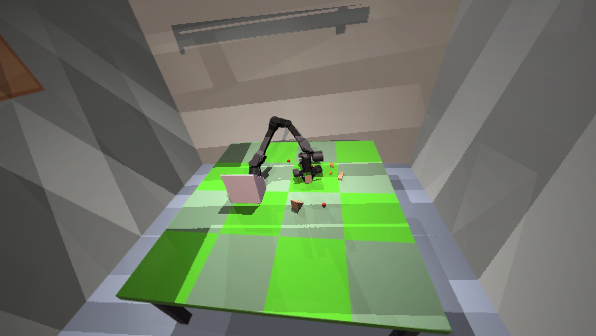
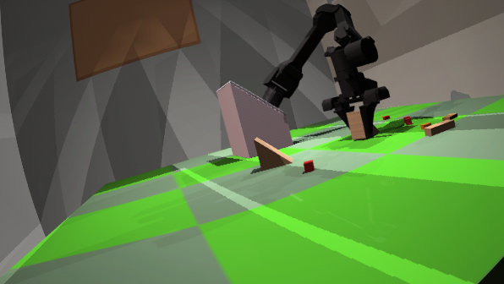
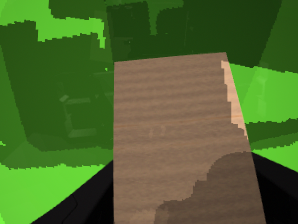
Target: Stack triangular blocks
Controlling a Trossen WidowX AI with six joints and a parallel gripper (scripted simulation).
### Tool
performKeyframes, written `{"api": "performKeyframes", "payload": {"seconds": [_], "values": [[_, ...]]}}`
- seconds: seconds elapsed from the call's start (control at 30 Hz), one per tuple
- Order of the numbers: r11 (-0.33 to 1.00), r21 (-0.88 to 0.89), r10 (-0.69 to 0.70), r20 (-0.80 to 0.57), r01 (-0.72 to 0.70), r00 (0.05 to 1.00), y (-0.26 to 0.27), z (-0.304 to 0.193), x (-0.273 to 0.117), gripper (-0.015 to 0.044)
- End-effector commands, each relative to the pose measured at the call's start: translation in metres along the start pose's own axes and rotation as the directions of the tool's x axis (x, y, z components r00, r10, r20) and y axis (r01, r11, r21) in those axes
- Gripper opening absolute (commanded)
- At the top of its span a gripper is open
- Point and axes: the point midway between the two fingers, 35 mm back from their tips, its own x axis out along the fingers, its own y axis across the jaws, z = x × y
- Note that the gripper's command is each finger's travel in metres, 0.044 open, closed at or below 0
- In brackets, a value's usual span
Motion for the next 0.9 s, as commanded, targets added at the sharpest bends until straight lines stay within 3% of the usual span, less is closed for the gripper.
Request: {"api": "performKeyframes", "payload": {"seconds": [0.0,0.03,0.6,0.87], "values": [[1.0,0.007,0.001,-0.003,-0.001,1.0,0.001,-0.001,0.002,0.0],[1.0,0.007,0.001,-0.003,-0.001,1.0,0.001,-0.001,0.002,0.0],[1.0,0.002,0.0,0.0,0.0,1.0,0.0,0.0,0.001,0.044],[1.0,0.002,0.001,-0.002,-0.001,1.0,0.0,-0.001,-0.009,0.044]]}}
